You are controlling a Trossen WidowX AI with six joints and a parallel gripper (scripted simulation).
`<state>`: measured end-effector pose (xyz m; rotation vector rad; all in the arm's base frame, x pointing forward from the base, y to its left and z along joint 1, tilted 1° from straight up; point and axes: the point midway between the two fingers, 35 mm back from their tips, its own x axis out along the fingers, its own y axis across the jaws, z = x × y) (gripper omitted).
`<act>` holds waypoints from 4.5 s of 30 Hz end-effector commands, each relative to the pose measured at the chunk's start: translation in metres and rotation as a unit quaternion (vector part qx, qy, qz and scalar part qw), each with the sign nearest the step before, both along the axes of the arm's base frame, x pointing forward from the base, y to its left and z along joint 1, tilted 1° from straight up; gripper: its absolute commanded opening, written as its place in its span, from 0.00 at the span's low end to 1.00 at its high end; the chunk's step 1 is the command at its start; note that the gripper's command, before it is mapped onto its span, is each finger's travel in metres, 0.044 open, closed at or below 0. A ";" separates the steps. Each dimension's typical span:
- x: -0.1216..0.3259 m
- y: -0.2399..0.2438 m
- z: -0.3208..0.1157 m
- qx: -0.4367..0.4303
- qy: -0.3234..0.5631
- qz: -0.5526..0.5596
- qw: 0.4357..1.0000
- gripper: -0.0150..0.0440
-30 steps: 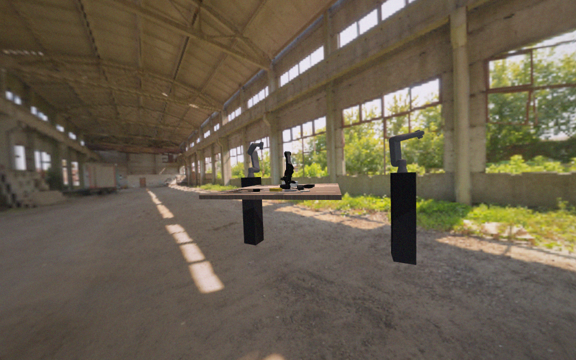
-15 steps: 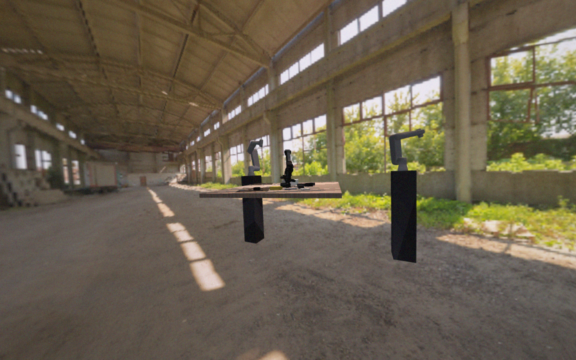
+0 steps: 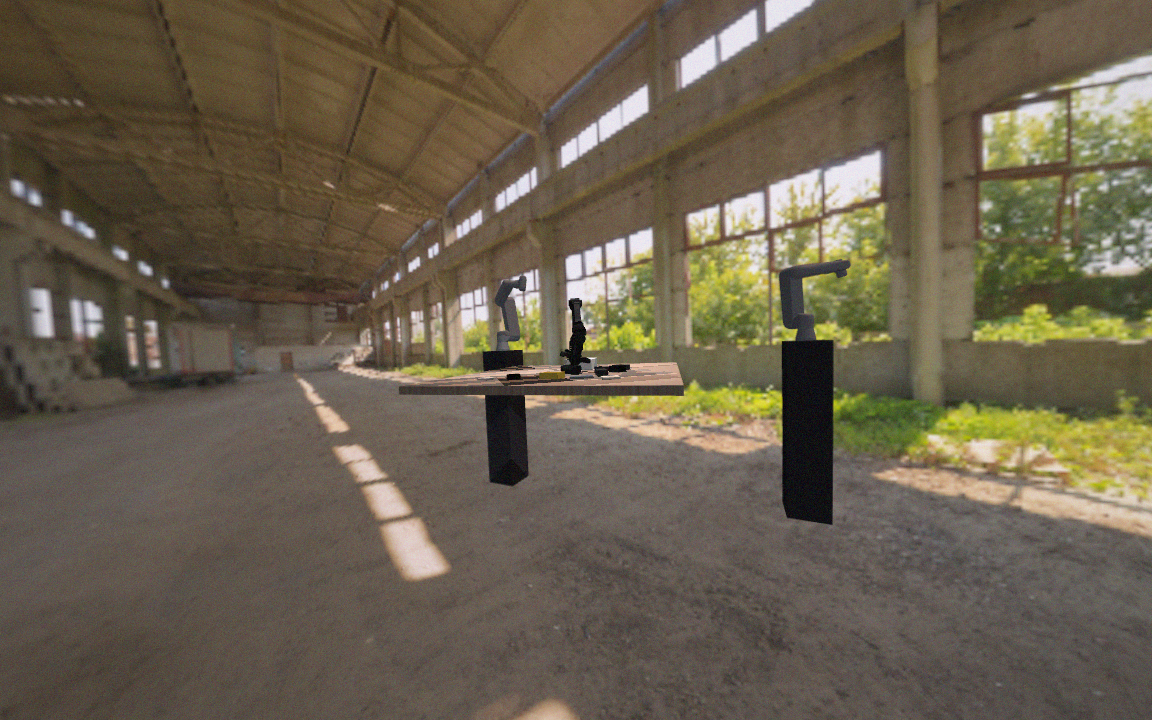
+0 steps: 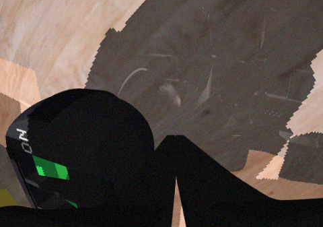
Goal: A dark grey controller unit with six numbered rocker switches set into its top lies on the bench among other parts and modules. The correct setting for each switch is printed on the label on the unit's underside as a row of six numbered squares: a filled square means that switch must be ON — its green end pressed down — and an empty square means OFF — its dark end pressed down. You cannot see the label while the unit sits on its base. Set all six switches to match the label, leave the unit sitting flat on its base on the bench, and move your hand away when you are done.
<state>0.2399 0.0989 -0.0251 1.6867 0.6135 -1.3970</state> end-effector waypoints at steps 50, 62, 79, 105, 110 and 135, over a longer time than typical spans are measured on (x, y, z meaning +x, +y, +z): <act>-0.010 0.005 0.053 0.001 -0.002 -0.001 1.000 0.25; 0.016 0.016 0.065 -0.002 0.028 0.001 1.000 0.61; 0.071 0.047 0.087 -0.001 0.108 0.013 0.994 1.00; 0.104 0.064 0.076 0.005 0.162 0.019 0.987 1.00; 0.104 0.064 0.068 0.005 0.162 0.019 0.987 1.00; 0.105 0.065 0.034 0.005 0.162 0.019 0.987 0.91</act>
